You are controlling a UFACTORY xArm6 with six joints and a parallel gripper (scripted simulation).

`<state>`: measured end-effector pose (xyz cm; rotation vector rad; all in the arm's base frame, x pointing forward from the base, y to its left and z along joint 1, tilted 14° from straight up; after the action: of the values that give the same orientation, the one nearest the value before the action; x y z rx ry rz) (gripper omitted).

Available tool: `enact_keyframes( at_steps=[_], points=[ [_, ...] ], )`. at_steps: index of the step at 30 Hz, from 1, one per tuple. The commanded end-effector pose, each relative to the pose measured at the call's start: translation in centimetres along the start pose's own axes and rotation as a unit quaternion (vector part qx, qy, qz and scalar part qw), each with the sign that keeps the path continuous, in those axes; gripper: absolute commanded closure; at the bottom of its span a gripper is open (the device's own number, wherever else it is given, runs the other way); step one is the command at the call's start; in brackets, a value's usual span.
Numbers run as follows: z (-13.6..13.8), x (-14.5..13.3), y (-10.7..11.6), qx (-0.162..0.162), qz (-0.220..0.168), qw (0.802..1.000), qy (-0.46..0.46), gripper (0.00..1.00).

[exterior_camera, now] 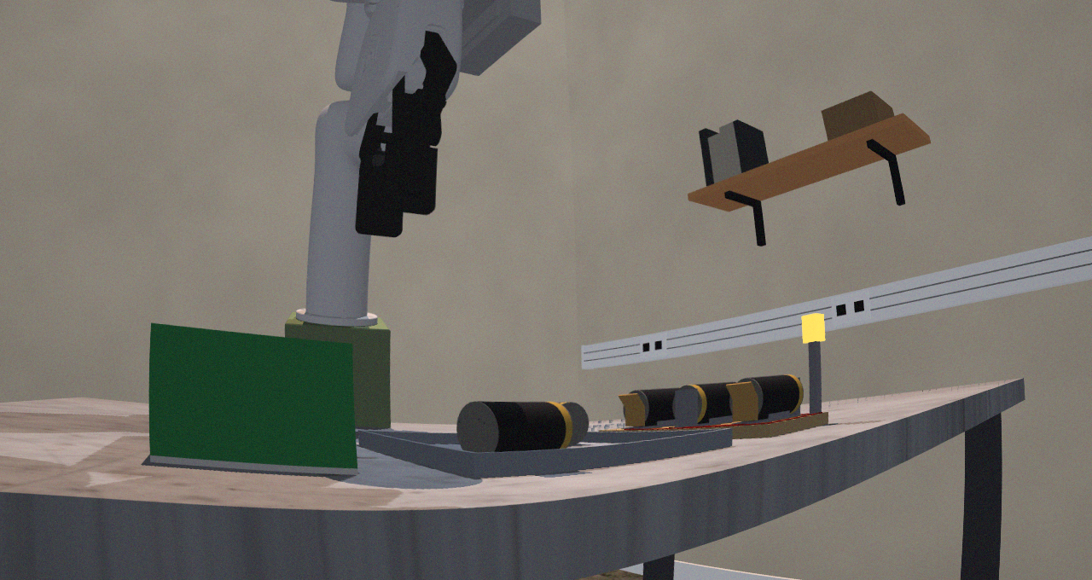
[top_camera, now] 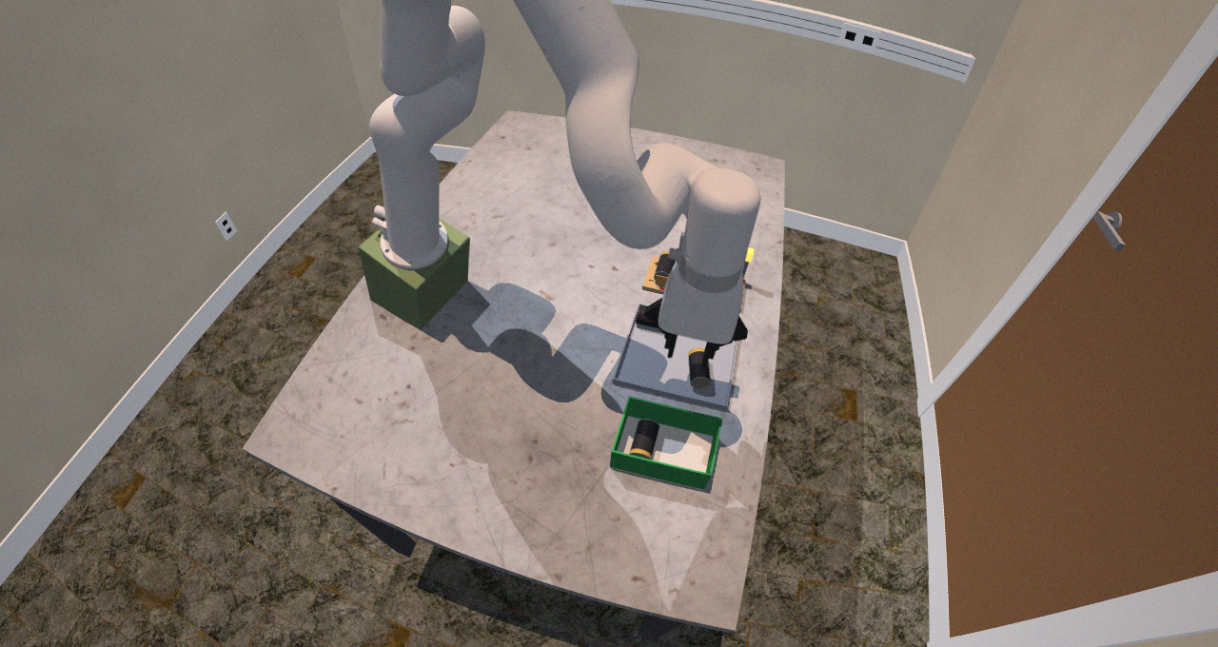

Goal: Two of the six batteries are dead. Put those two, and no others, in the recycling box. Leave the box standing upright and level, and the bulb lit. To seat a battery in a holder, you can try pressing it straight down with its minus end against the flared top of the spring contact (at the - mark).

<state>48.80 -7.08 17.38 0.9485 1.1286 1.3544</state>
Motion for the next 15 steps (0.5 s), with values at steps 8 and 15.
enact_keyframes(
  at_steps=[8,15],
  points=[
    [3.1,6.7,0.0,0.001,-0.007,1.0,-0.003,0.49],
    [3.1,6.7,0.0,0.001,-0.007,1.0,0.023,0.49]
  ],
)
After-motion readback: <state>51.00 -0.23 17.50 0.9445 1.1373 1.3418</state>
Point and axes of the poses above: the point where the finger pads meet when closed, its own y axis back along the fingers, its own z axis across the jaws, x = y × z, the point moved 4 cm from there along y, back along the fingers, and after that the axes turned 4 degrees about y, right-handed, at the moved point
